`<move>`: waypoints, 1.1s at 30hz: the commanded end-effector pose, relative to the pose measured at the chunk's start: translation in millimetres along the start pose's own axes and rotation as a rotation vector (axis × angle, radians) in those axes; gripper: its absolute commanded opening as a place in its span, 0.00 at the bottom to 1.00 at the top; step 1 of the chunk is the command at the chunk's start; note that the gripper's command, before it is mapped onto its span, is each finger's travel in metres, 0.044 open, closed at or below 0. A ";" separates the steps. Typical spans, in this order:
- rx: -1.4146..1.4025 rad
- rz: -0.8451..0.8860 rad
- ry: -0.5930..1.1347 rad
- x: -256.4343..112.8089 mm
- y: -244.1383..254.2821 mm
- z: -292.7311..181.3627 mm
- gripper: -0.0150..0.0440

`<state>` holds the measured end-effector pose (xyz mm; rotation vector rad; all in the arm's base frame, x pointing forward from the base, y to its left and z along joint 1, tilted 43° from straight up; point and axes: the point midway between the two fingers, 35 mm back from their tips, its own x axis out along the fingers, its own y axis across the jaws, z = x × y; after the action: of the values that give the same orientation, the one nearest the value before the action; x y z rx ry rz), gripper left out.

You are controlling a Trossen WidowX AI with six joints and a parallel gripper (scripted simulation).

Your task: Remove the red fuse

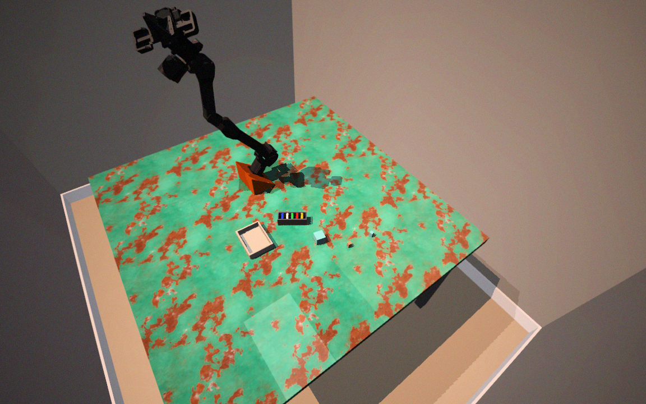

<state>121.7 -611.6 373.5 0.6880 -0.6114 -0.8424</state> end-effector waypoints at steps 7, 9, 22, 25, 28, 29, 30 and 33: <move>-0.022 0.066 -0.130 -22.6 42.2 53.7 0.38; -0.031 0.098 -0.186 -34.8 61.8 75.8 0.38; -0.090 0.306 -0.486 -127.1 175.0 180.2 0.38; -0.109 0.376 -0.564 -159.9 207.1 202.8 0.38; -0.132 0.451 -0.636 -194.2 240.1 220.0 0.38; -0.141 0.477 -0.658 -205.8 251.2 224.6 0.38; -0.150 0.504 -0.679 -217.6 262.4 228.5 0.38; -0.184 0.579 -0.746 -255.2 294.8 239.0 0.38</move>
<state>-42.8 -378.1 664.7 0.0767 -1.2608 -0.6360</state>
